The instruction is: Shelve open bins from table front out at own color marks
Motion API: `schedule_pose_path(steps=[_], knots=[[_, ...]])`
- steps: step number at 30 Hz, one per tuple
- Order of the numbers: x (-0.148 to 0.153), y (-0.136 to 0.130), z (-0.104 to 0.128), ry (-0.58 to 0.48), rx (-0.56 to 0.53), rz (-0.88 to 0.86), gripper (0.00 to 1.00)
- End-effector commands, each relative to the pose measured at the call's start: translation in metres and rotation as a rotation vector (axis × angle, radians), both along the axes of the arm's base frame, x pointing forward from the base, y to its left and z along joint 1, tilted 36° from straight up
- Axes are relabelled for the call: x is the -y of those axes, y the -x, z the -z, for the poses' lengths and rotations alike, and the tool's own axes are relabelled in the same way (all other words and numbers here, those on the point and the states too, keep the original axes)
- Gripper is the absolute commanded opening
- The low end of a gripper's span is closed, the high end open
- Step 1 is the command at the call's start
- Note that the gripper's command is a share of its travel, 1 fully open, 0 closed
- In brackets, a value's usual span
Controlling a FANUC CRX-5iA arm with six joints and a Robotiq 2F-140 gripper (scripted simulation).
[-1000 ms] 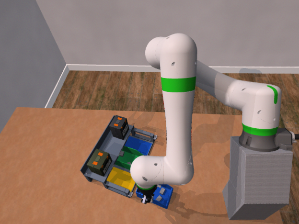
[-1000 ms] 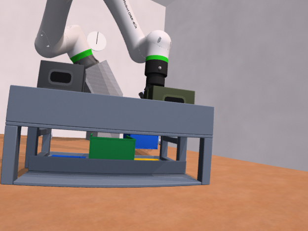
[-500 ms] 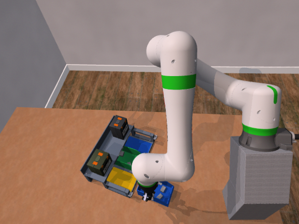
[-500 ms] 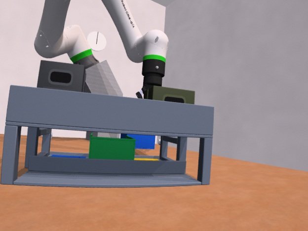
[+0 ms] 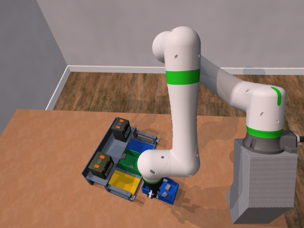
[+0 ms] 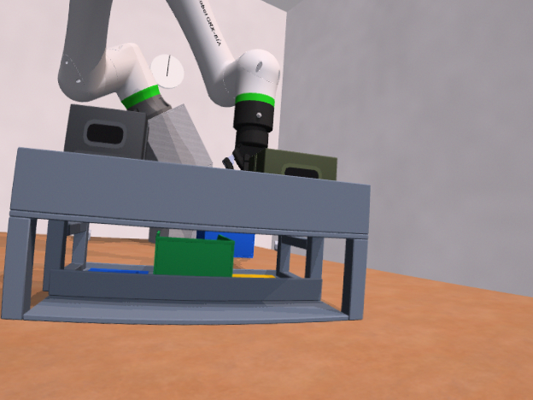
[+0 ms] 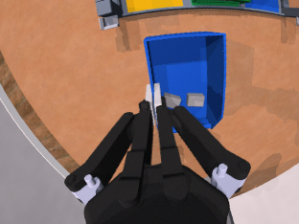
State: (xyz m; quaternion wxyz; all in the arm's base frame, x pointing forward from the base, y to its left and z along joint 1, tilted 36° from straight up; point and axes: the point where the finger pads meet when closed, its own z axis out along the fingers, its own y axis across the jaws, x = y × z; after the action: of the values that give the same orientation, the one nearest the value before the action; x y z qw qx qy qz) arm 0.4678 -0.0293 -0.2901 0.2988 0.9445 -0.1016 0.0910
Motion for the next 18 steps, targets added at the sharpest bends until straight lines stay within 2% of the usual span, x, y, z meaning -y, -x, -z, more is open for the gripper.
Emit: schedule_pose_path(steps=[1,18], knots=[[0.008,0.003,-0.005,-0.001,0.001,-0.001,0.00],[0.050,0.018,-0.033,-0.001,0.001,-0.001,0.00]])
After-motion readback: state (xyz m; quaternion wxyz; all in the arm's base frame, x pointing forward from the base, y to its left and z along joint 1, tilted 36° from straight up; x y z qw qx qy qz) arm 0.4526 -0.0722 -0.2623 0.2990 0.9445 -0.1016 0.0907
